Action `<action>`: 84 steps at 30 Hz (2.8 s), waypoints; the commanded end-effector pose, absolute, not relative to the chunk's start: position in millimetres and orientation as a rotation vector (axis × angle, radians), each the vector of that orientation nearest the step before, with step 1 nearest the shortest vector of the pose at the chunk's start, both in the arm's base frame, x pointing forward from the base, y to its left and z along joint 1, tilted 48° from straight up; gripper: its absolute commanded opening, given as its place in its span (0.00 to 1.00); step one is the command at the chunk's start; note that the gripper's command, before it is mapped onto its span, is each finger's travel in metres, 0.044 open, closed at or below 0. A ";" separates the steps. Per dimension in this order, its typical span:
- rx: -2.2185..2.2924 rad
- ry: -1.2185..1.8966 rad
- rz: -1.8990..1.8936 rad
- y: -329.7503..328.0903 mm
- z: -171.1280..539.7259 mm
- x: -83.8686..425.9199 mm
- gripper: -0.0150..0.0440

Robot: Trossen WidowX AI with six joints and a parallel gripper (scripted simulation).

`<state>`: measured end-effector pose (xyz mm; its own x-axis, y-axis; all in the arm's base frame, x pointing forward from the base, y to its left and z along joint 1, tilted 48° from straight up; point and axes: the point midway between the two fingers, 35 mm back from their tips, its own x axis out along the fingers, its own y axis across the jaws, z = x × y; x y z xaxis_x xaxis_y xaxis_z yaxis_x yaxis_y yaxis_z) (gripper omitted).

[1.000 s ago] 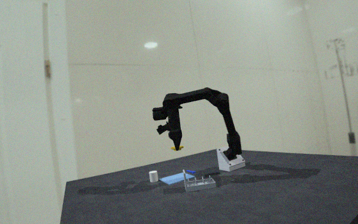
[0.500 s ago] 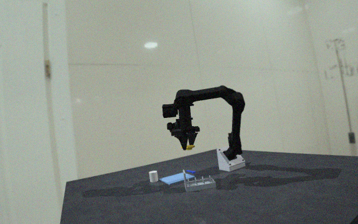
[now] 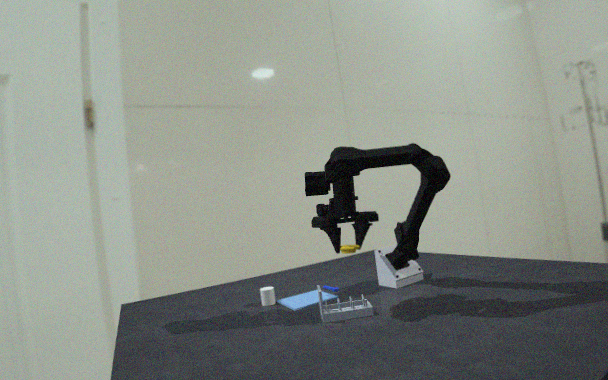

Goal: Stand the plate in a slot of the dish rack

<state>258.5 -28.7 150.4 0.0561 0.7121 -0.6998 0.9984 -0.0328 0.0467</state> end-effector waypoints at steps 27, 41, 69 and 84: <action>1.880 1.628 -1.226 24.5 152.7 207.0 0.25; 1.514 1.530 -1.280 34.1 119.6 192.1 0.25; 1.005 1.152 -1.155 40.7 81.9 189.9 0.25; 0.861 0.908 -0.998 50.2 78.4 198.2 0.25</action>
